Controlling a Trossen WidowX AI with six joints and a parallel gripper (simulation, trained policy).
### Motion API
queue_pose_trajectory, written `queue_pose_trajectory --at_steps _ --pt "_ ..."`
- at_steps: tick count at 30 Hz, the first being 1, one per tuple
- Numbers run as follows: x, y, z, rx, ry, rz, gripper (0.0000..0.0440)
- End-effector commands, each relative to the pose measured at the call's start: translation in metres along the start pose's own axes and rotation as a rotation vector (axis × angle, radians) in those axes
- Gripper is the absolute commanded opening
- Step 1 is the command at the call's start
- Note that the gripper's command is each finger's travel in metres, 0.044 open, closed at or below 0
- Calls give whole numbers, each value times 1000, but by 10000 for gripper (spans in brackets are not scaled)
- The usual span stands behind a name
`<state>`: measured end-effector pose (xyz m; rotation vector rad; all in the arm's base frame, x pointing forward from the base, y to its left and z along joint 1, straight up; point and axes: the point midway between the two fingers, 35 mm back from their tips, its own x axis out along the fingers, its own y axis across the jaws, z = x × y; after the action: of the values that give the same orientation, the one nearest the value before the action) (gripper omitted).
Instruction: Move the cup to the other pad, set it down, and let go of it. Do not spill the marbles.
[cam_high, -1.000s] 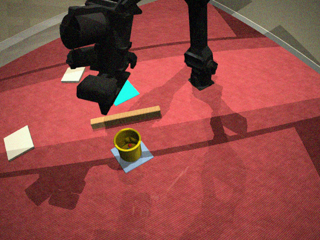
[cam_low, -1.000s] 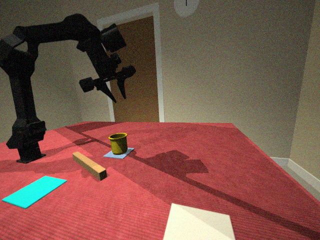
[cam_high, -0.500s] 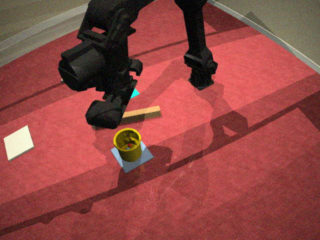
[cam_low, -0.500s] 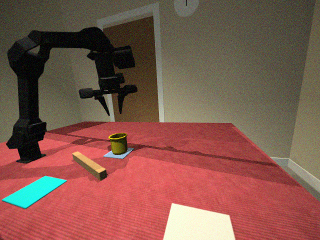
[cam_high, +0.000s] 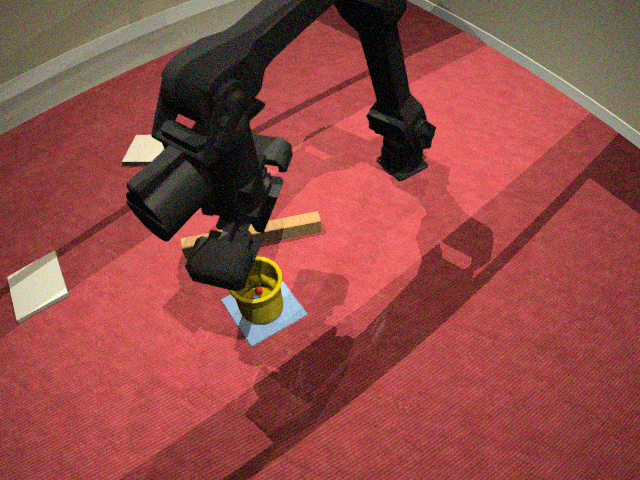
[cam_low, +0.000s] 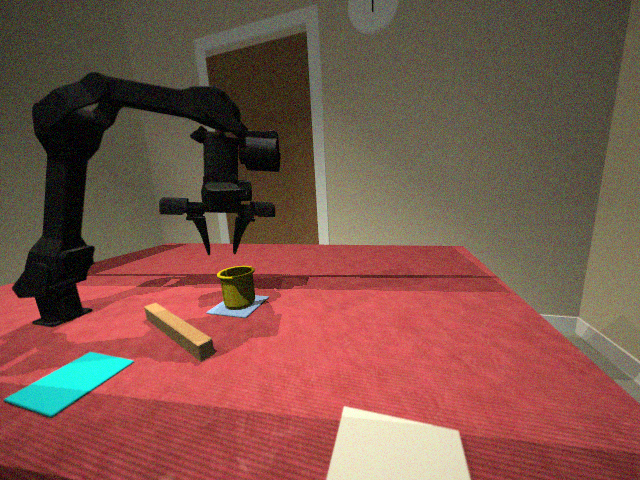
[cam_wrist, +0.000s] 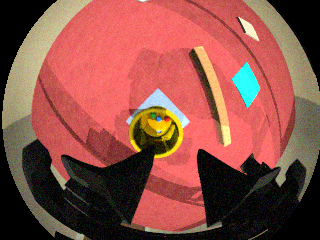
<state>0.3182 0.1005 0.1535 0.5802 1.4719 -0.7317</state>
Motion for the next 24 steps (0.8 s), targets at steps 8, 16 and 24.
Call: queue_pose_trajectory --at_steps 8,16,24 --pt "33 -2 1 10 5 -69 212" --pt "59 -2 1 -13 12 -100 212" --pt "85 -3 0 -65 26 -120 190"
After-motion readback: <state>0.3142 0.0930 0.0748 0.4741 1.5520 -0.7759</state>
